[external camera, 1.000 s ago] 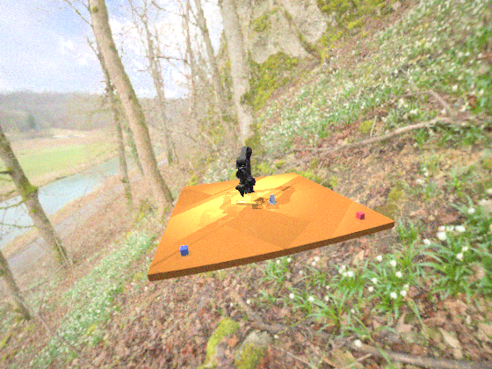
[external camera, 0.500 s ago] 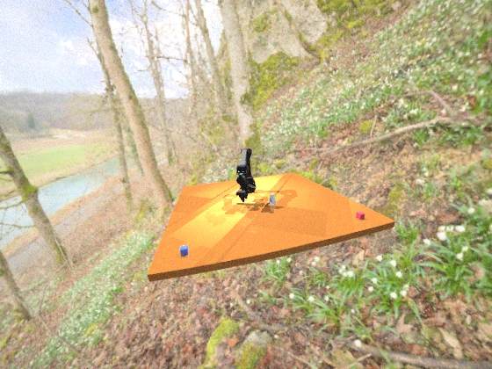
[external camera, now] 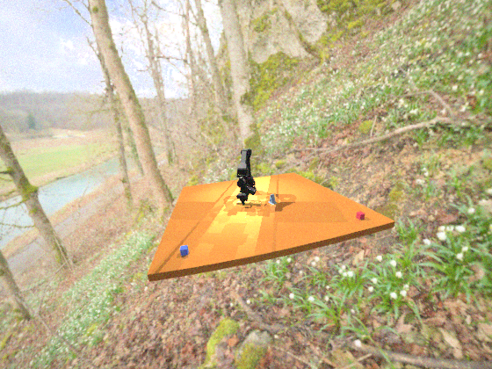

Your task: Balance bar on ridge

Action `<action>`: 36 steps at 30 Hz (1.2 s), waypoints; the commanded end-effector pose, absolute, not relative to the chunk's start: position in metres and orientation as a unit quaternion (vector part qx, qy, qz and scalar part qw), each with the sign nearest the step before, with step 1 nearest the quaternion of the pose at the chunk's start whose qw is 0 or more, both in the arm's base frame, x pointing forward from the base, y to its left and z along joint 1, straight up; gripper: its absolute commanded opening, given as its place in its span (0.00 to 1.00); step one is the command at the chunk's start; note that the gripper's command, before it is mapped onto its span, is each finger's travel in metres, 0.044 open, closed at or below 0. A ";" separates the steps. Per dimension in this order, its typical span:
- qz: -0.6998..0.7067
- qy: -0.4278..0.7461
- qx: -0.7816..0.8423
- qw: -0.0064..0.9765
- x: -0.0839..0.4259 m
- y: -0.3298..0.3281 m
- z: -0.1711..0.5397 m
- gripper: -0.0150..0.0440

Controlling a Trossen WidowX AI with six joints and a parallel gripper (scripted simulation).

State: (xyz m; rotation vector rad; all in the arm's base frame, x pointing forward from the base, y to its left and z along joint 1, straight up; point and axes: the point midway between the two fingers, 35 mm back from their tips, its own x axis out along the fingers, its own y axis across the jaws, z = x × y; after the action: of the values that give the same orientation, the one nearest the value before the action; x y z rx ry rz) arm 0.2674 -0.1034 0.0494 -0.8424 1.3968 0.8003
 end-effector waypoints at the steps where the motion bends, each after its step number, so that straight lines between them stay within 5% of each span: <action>1: 0.351 0.604 -0.365 0.616 0.267 -0.102 0.047 0.79; 11: 0.351 0.604 -0.365 0.616 0.267 -0.102 0.047 0.79; 17: 0.348 0.607 -0.365 0.614 0.266 -0.103 0.048 0.52; 24: 0.348 0.607 -0.365 0.614 0.266 -0.103 0.048 0.44; 28: 0.348 0.607 -0.365 0.614 0.268 -0.103 0.054 0.26; 36: 0.349 0.606 -0.365 0.615 0.271 -0.104 0.073 0.25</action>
State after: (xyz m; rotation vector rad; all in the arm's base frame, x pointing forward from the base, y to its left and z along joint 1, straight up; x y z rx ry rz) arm 0.2673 -0.1033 0.0638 -0.8339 1.4066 0.8116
